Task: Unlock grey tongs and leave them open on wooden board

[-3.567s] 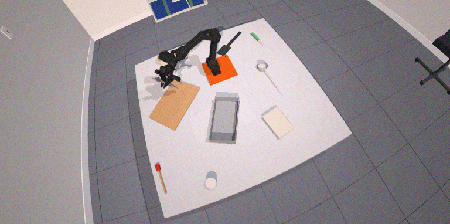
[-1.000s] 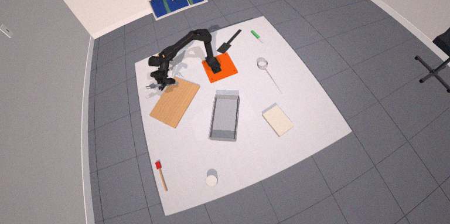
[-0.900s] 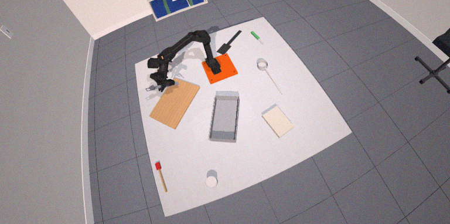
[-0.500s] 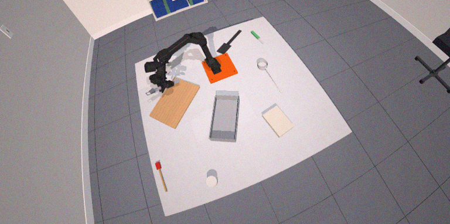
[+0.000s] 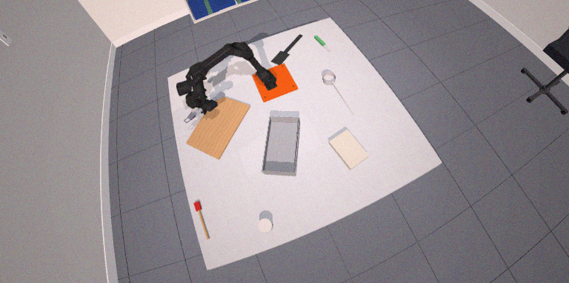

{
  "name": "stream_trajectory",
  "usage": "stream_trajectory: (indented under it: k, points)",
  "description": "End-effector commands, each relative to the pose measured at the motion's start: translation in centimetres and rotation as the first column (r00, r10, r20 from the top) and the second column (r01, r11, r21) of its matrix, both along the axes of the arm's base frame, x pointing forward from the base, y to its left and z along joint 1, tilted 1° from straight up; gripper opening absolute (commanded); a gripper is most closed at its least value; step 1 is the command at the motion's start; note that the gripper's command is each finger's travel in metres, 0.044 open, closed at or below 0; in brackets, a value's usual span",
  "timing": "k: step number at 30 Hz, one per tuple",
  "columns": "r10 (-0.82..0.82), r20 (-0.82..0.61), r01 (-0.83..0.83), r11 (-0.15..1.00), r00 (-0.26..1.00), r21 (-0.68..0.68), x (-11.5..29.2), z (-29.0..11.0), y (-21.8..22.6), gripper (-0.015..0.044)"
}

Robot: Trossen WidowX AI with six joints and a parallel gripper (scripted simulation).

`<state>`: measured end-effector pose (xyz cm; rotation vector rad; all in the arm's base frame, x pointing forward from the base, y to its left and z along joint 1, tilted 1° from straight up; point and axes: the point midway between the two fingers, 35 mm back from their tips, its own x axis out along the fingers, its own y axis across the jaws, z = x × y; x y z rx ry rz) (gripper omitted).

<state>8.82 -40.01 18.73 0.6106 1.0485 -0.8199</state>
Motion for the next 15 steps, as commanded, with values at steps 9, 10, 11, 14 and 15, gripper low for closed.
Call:
stream_trajectory:
  k: [9, 10, 11, 14, 15]
  points:
    - [0.051, -0.128, -0.034, 0.991, 0.990, 0.132, 0.2, -0.2, 0.7, -0.0150]
    - [0.057, -0.138, -0.037, 0.989, 0.989, 0.144, 0.2, -0.2, 0.8, -0.0150]
    - [0.062, -0.148, -0.039, 0.987, 0.987, 0.155, 0.2, -0.2, 0.9, -0.0150]
    - [0.080, -0.178, -0.046, 0.981, 0.981, 0.189, 0.2, -0.2, 1.2, -0.0150]
    - [0.087, -0.187, -0.049, 0.979, 0.978, 0.200, 0.2, -0.2, 1.3, -0.0150]
